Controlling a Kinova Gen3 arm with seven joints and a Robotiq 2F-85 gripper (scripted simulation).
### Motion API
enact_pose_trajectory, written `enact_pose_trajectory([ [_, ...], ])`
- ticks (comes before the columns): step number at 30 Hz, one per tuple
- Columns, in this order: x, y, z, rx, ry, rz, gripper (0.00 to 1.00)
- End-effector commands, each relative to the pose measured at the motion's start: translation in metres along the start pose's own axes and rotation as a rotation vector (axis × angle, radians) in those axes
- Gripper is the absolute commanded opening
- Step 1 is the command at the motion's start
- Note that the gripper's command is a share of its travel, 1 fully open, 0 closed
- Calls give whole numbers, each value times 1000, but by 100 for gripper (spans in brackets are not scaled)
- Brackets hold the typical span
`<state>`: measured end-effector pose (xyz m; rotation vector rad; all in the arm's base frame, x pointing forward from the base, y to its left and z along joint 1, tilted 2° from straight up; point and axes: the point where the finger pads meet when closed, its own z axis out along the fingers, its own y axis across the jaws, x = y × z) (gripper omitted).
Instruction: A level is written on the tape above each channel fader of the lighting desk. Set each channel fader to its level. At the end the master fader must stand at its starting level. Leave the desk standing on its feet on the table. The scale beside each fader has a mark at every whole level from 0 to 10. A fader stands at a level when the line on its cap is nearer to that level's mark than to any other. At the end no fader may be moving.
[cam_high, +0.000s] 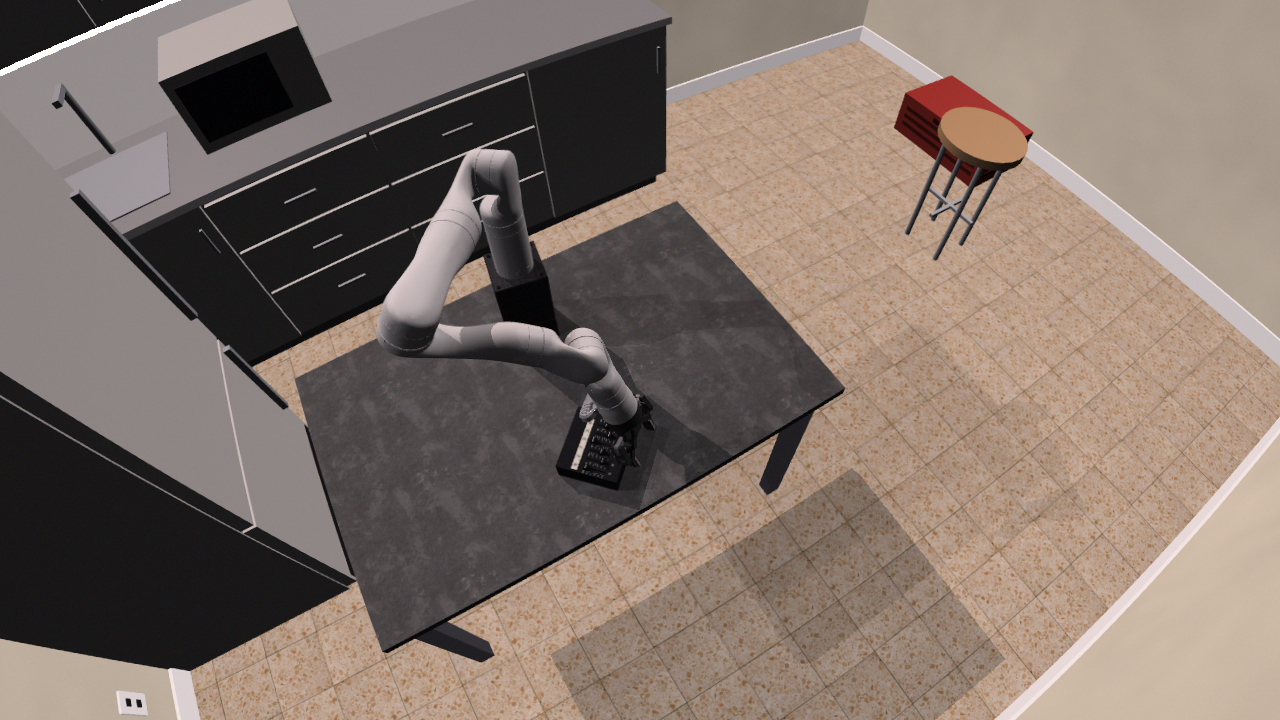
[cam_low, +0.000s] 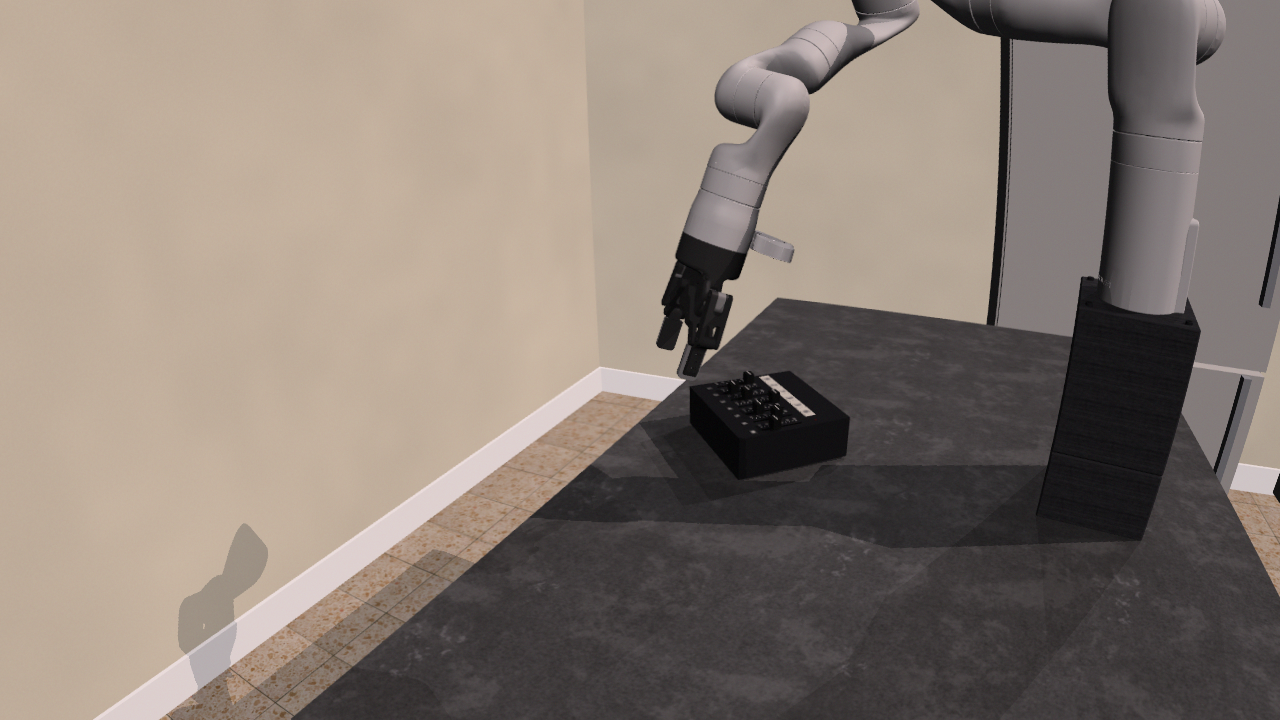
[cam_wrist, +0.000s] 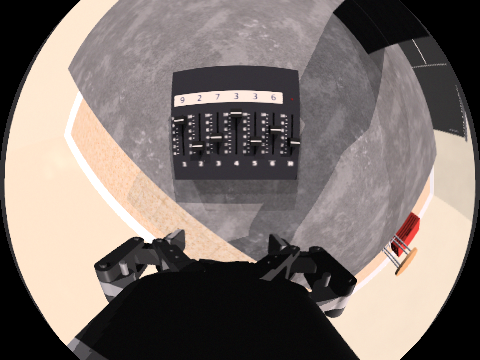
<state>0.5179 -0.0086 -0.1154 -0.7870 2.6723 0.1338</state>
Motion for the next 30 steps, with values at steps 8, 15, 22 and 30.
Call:
enact_pose_trajectory([
  [8,0,-1,-1,2,1,14,100],
  [15,1,-1,-2,3,5,48,100],
  [22,4,-3,-6,8,18,146,100],
  [30,9,-6,-11,18,38,306,100],
])
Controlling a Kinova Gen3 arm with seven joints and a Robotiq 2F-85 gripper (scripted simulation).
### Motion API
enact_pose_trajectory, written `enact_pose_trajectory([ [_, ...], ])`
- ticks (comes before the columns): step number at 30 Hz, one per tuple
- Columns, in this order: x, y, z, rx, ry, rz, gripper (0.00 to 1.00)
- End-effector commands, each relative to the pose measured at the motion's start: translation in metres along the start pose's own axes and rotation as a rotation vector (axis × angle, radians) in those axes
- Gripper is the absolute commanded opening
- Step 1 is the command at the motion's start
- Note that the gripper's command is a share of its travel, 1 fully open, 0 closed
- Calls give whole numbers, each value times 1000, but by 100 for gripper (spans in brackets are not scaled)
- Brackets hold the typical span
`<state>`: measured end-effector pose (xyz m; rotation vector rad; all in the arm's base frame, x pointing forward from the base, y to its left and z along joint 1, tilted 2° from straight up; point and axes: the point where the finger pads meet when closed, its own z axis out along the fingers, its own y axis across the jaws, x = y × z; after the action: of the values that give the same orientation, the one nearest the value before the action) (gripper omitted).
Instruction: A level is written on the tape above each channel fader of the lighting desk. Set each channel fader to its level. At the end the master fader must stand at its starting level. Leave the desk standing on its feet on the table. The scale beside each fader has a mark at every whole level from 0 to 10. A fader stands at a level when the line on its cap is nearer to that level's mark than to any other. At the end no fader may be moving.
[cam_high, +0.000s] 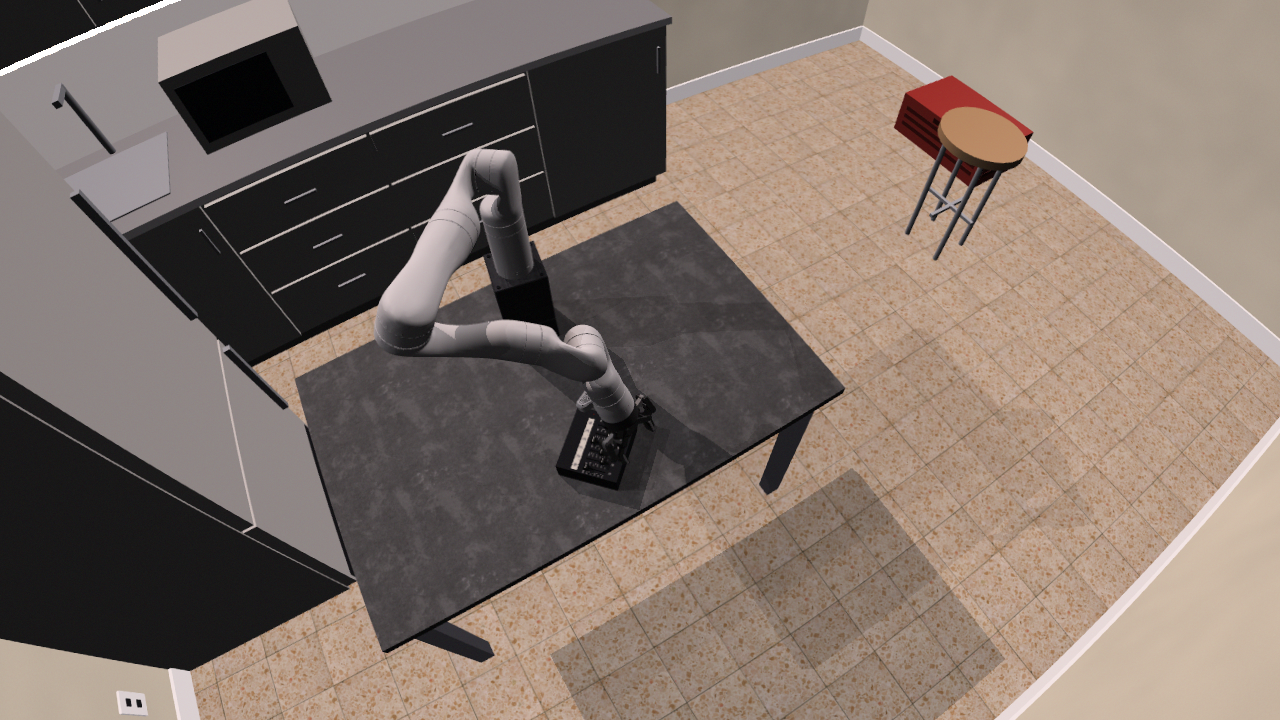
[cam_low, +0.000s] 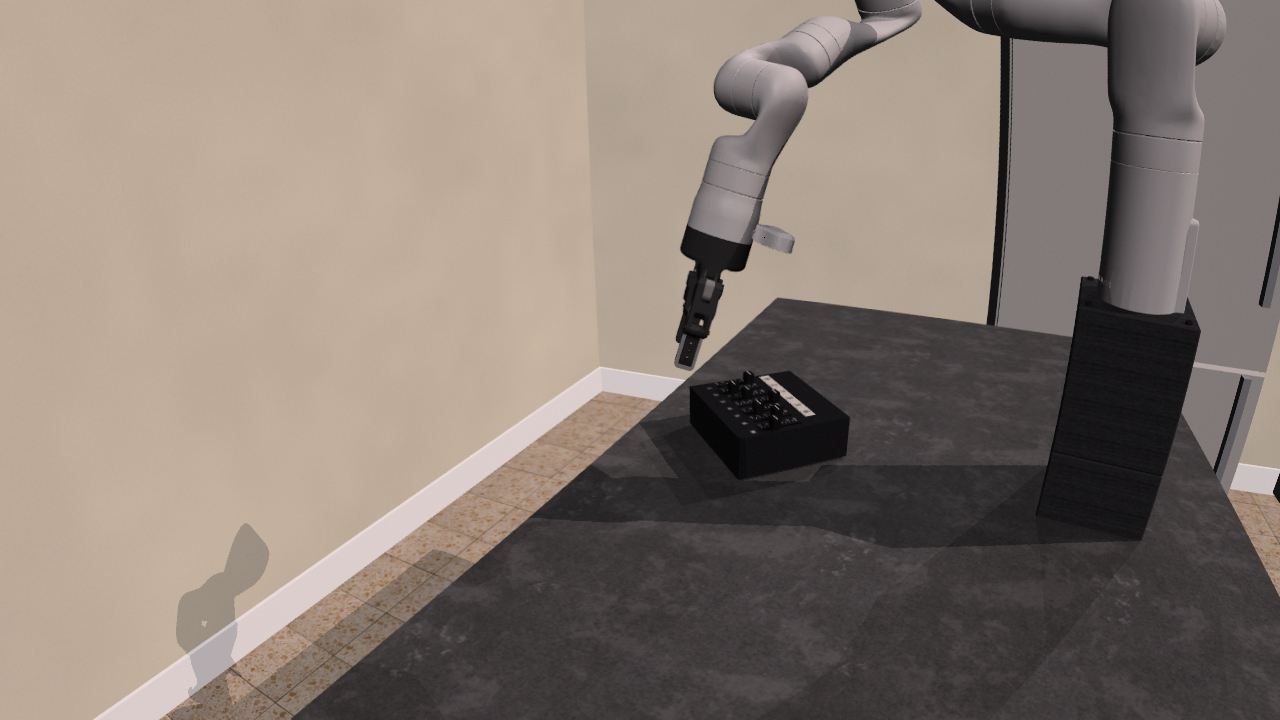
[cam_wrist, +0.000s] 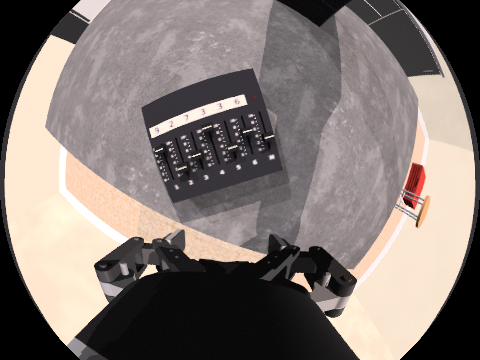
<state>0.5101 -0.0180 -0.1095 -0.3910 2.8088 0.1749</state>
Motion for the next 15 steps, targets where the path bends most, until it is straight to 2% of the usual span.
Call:
enact_pose_trajectory([
  [1,-1,-2,-2,5,-2,11,100],
  [15,14,-12,-20,46,54,490,100],
])
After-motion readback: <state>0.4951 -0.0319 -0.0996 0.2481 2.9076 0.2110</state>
